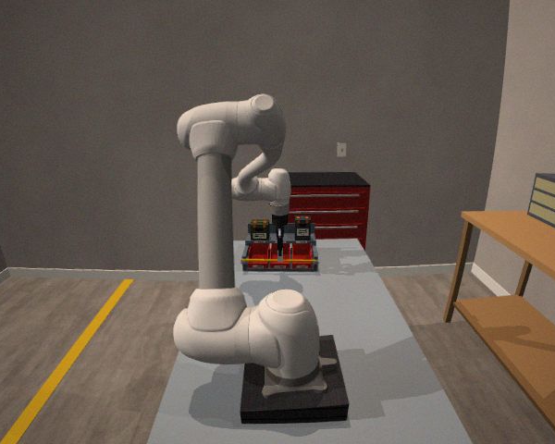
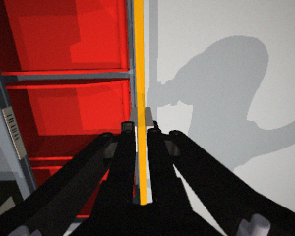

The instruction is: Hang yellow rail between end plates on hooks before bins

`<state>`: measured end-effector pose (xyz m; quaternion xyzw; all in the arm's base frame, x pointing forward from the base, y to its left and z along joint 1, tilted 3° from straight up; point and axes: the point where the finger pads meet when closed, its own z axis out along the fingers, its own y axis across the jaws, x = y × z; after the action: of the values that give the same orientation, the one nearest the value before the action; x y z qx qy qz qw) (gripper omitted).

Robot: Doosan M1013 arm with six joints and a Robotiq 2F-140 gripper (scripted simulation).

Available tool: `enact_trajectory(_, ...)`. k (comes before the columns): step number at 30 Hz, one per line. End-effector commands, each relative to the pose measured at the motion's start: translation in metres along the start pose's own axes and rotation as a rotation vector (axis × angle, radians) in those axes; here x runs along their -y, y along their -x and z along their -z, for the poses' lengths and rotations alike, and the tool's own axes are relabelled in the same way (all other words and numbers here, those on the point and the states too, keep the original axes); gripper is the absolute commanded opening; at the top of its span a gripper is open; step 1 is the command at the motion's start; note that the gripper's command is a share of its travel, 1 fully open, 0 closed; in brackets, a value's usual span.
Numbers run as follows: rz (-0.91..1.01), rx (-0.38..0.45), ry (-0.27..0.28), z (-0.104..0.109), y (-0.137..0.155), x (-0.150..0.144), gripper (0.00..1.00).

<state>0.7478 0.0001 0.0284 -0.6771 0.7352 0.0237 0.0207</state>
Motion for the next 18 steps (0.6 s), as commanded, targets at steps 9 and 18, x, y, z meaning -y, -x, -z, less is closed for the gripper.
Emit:
enact_trajectory(9,0.002,-0.002,0.002,-0.0041,0.0023,-0.003,0.1)
enact_trajectory(18,0.002,-0.002,0.002,-0.0041,0.0023,-0.0034,0.1)
